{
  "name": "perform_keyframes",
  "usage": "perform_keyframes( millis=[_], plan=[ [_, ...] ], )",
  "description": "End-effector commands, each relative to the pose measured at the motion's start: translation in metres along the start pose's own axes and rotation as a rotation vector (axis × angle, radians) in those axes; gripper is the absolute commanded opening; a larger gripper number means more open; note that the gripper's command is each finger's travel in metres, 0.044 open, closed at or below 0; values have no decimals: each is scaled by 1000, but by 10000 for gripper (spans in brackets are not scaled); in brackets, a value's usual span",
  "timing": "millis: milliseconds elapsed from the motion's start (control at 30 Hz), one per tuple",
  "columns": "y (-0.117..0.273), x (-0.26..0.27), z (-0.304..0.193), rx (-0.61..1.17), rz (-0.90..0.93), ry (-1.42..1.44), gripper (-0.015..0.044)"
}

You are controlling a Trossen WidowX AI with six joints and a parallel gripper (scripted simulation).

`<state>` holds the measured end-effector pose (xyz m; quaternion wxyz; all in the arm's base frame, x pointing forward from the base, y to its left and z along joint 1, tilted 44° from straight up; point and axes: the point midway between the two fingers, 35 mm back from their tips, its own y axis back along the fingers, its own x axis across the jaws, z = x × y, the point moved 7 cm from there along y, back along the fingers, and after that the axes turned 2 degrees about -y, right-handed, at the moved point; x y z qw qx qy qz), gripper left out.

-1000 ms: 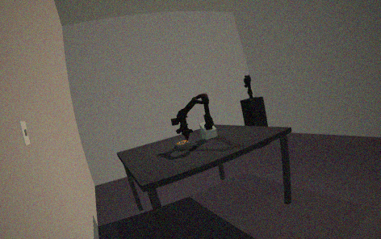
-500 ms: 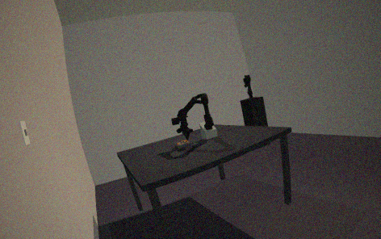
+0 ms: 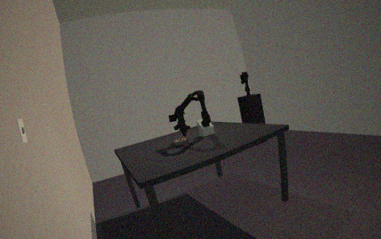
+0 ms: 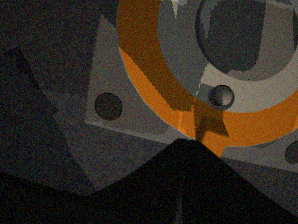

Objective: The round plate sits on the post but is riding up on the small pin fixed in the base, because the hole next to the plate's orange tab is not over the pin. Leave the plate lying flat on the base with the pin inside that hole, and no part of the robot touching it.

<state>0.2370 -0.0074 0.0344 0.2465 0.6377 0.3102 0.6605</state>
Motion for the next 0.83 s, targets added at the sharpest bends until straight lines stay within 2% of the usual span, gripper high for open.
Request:
perform_keyframes(
  millis=[0,267,800],
  plan=[
    [10,-2,0,2,-3,-2,0],
    [46,-1,-6,2,-3,-2,0],
    [38,-1,-6,6,3,-12,0]
  ],
)
